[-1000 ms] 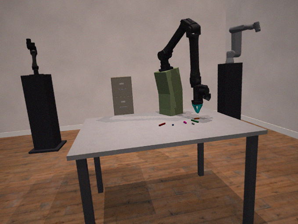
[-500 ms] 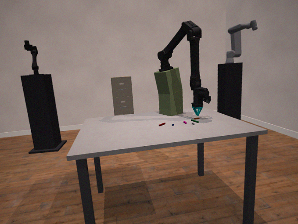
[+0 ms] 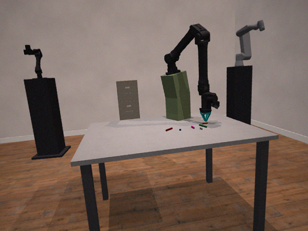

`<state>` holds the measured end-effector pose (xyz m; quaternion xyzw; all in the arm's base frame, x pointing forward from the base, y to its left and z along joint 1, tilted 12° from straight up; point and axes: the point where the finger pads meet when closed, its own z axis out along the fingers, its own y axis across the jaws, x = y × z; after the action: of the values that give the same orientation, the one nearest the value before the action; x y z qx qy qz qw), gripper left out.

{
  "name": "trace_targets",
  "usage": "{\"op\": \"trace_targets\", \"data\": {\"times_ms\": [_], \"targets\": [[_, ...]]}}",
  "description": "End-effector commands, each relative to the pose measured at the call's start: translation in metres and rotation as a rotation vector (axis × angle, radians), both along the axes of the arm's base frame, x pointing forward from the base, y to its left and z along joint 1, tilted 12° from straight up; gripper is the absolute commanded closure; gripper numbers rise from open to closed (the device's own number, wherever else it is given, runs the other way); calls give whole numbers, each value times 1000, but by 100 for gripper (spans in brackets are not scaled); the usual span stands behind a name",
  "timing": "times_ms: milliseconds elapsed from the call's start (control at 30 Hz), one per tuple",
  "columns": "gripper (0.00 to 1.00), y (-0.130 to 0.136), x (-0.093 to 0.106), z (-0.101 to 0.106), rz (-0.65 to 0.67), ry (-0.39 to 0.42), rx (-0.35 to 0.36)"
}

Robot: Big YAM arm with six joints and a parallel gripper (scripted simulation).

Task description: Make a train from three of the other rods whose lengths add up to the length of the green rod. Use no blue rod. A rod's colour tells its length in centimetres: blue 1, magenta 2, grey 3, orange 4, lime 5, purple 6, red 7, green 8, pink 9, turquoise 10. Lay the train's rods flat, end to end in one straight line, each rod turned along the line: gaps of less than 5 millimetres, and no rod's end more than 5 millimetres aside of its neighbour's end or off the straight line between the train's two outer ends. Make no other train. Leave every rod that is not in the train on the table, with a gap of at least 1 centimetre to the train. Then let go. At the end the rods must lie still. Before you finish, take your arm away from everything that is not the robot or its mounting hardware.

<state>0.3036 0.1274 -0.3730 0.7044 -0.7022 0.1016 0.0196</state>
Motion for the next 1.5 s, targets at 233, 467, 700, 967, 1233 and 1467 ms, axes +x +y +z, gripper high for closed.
{"op": "trace_targets", "data": {"times_ms": [233,467,700,967,1233,1467], "targets": [[76,-9,-5,-6,-6,7,-3],[76,-9,-5,-6,-6,7,-3],[76,-9,-5,-6,-6,7,-3],[76,-9,-5,-6,-6,7,-3],[76,-9,-5,-6,-6,7,-3],[76,-9,-5,-6,-6,7,-3]]}}
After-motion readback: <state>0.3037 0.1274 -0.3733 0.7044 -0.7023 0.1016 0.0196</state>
